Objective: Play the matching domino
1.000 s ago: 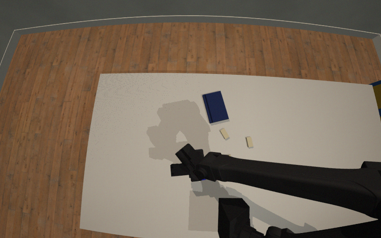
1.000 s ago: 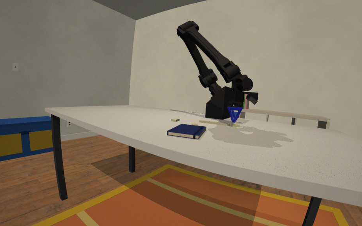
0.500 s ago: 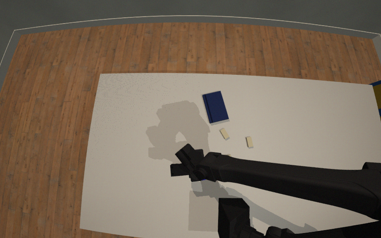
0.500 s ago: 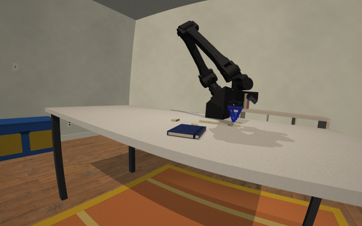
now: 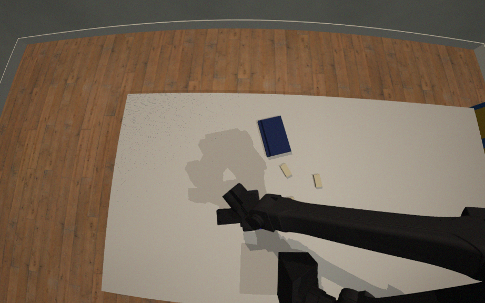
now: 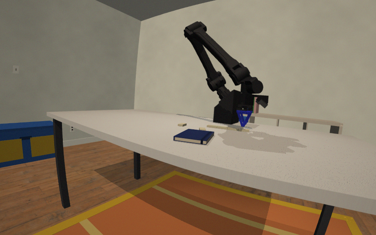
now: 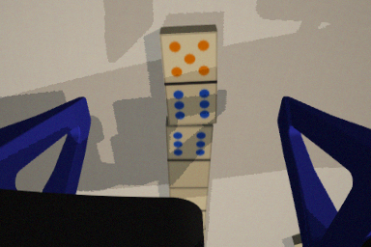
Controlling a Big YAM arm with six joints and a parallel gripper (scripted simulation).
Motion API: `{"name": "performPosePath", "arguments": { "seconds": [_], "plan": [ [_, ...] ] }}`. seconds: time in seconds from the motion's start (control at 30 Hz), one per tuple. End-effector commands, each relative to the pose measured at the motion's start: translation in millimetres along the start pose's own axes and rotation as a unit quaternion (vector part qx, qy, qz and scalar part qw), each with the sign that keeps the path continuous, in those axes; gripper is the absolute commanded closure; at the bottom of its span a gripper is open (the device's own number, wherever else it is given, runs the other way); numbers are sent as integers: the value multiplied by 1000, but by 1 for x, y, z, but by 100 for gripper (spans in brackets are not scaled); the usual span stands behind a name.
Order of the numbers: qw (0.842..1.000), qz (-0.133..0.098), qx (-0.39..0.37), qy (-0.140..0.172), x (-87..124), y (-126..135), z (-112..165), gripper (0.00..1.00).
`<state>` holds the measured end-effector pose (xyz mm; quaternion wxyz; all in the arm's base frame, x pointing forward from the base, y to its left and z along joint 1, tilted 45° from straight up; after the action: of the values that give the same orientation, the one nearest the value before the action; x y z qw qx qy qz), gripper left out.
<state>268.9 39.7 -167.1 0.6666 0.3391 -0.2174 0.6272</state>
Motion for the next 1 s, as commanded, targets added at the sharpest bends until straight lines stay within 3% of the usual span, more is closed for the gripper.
{"name": "performPosePath", "arguments": {
  "seconds": [0.0,0.03,0.57,0.6,0.97],
  "plan": [
    [1000,17,-4,-4,15,-10,-4,6],
    [1000,5,-1,-1,3,-3,-1,6],
    [1000,19,-5,-5,16,-12,-5,6],
    [1000,6,-1,-2,4,-3,-1,6],
    [1000,21,-5,-6,17,-15,-6,6]
  ]
}}
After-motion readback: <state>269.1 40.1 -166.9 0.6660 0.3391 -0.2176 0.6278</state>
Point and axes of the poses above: the point where the finger pads meet when closed, its own x axis back along the fingers, its own y axis across the jaws, z = x × y, the point moved 6 cm from there along x, back along the fingers, and after that the axes turned 7 degrees about x, right-handed, at the moved point
